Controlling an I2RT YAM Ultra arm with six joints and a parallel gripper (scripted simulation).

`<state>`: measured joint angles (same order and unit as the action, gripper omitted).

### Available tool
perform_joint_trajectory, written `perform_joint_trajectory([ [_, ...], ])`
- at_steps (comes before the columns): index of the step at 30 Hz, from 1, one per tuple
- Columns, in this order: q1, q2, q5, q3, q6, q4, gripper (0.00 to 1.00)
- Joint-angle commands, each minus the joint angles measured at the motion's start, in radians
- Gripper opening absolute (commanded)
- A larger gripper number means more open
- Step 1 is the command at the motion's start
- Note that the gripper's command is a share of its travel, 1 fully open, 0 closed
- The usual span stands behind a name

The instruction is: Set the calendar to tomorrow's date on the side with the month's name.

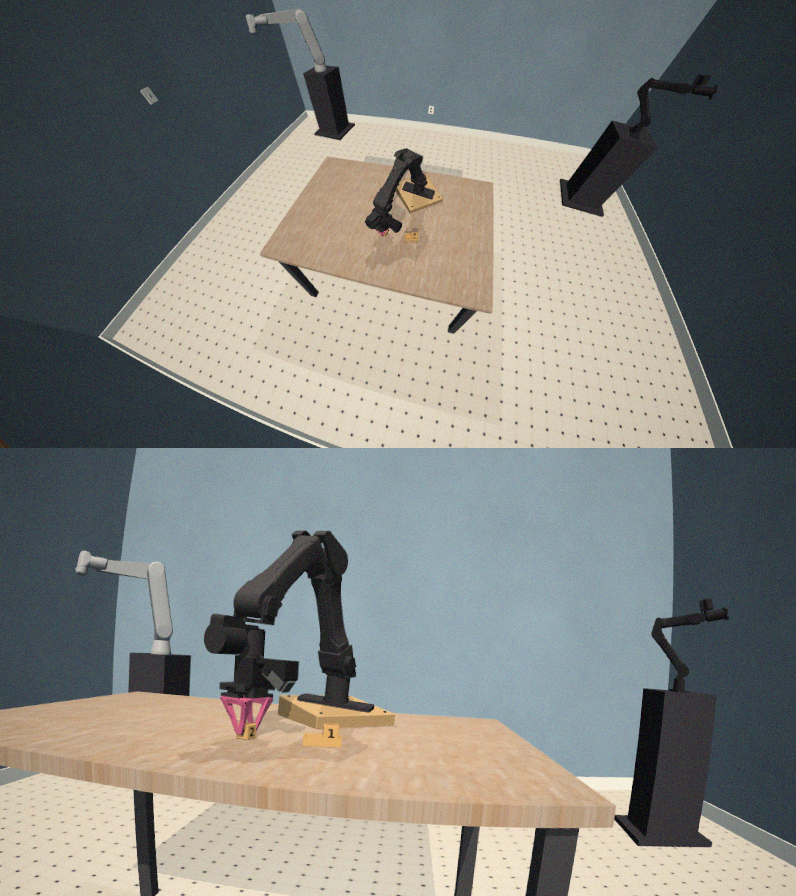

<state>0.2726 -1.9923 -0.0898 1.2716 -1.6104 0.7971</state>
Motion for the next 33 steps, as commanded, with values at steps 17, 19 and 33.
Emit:
perform_joint_trajectory([
  [17,-0.007,0.000,-0.004,-0.007,0.004,0.008,0.45],
  [19,-0.007,0.000,-0.004,-0.007,0.004,0.008,0.45],
  [33,-0.007,0.000,-0.004,-0.007,0.004,0.008,0.26],
])
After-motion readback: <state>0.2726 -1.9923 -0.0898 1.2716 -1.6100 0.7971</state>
